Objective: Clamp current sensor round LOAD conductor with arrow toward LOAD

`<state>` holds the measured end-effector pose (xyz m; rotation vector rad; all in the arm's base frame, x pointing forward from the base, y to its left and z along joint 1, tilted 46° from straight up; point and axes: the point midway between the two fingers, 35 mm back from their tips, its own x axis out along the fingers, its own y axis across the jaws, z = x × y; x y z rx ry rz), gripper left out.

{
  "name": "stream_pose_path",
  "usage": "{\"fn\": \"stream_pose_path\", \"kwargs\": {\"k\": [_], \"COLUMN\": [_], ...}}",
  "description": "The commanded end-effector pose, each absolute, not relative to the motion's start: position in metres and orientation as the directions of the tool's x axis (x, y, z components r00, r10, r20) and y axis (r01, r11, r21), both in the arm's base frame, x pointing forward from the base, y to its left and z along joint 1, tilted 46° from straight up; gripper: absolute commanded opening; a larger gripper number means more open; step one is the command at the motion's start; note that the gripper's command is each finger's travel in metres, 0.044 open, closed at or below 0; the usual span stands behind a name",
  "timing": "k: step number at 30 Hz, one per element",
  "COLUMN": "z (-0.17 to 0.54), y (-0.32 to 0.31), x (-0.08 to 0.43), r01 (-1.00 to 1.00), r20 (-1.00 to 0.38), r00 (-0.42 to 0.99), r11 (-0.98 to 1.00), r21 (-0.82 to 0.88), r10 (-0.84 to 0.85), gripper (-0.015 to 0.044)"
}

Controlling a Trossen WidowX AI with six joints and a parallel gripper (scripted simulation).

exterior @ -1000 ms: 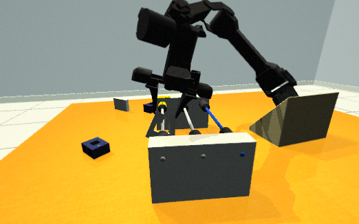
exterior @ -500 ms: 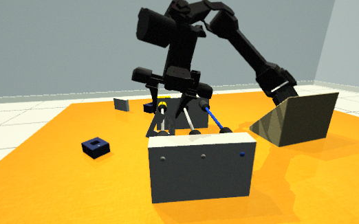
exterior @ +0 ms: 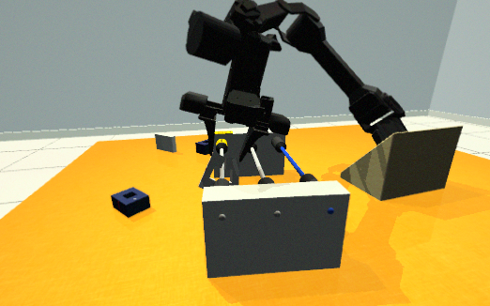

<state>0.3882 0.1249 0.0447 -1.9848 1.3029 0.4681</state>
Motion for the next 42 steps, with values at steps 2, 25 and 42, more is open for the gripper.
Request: {"fn": "stream_pose_path", "kwargs": {"k": [2, 25, 42], "z": [0.045, 0.046, 0.047], "y": [0.125, 0.125, 0.127], "x": [0.388, 0.397, 0.401], "r01": [-0.901, -0.940, -0.971], "r20": [-0.633, -0.666, -0.692], "r00": [0.427, 0.332, 0.230], "r11": [-0.243, -0.177, -0.112], "r21": [-0.360, -0.292, -0.212], "r10": [-0.645, -0.668, -0.685], "gripper": [0.0000, 0.0000, 0.0079]}}
